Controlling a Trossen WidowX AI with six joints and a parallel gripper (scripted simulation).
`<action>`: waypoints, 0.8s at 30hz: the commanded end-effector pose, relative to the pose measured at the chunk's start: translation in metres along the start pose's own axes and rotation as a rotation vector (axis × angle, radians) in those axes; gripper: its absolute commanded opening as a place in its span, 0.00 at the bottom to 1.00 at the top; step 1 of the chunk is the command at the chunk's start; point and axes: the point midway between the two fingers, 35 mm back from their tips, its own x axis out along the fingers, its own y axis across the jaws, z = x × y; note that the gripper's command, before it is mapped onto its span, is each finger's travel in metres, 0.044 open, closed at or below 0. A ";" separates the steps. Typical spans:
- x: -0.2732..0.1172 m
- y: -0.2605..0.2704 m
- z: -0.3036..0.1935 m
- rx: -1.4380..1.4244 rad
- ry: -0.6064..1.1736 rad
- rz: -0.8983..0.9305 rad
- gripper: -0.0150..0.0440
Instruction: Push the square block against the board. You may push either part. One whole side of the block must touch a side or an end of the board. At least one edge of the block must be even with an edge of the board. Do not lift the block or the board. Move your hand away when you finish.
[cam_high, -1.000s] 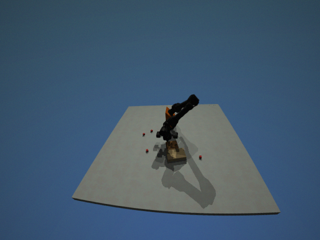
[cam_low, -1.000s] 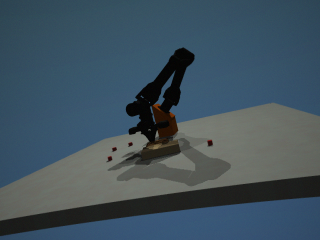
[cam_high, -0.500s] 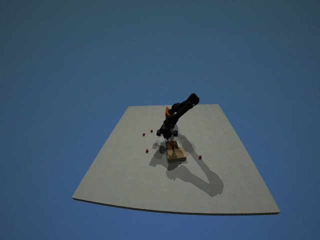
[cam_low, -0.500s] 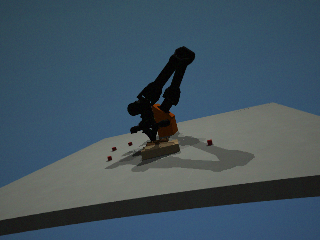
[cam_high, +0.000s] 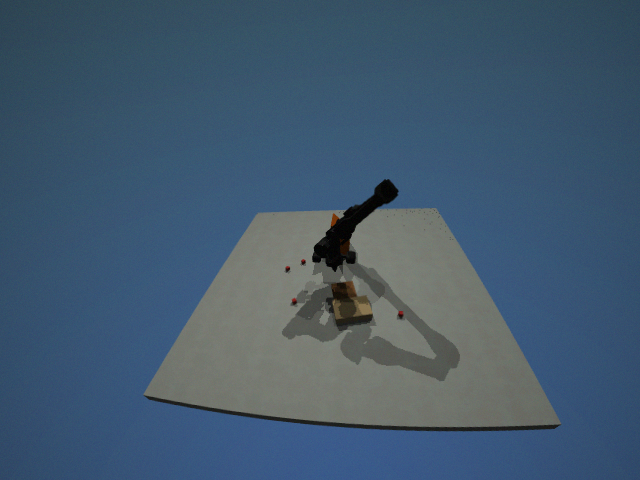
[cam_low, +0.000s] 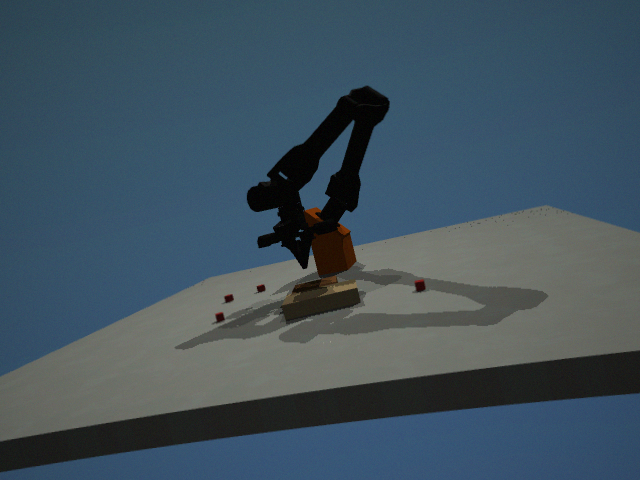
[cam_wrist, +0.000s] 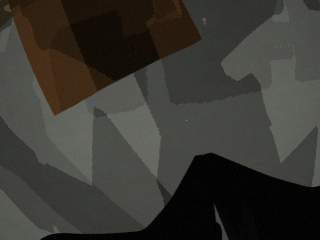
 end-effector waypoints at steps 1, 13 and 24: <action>-0.008 0.001 -0.002 -0.008 0.012 -0.001 0.25; -0.007 0.017 0.018 -0.328 -0.001 -0.006 0.25; -0.008 0.040 0.035 -0.705 0.003 -0.009 0.25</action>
